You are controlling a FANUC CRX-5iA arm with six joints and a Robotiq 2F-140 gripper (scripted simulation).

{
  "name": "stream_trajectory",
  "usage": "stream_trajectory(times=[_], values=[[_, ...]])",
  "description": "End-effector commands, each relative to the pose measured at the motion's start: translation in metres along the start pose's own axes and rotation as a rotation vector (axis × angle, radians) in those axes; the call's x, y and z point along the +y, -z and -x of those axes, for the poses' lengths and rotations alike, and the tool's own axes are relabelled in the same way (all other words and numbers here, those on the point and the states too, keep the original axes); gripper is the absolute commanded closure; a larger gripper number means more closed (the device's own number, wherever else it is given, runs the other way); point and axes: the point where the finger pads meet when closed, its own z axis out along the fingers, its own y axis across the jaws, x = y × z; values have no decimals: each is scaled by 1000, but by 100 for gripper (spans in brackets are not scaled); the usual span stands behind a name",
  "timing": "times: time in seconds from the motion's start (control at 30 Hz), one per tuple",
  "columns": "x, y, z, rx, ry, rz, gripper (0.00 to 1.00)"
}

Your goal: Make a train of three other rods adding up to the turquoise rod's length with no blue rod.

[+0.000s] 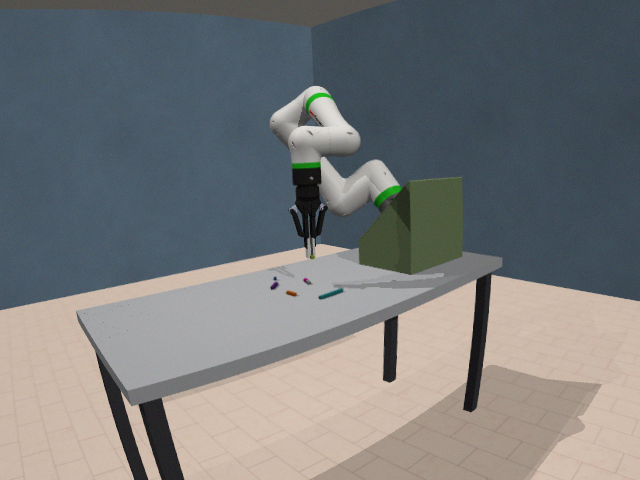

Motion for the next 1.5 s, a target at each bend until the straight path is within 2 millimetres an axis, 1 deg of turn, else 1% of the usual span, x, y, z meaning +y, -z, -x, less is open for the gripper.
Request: stream_trajectory(times=[0.0, 0.2, 0.33, 0.67, 0.73, 0.9, 1.07, 1.47], values=[[0, -2, 0, 0, 0, 0, 97], [0, -10, 0, 0, 0, 0, 97], [0, -24, 0, 0, 0, 0, 97], [0, -67, 0, 0, 0, 0, 97], [0, -67, 0, 0, 0, 0, 97], [0, -81, 0, 0, 0, 0, 97], [0, -87, 0, 0, 0, 0, 97], [0, -87, 0, 0, 0, 0, 97]])
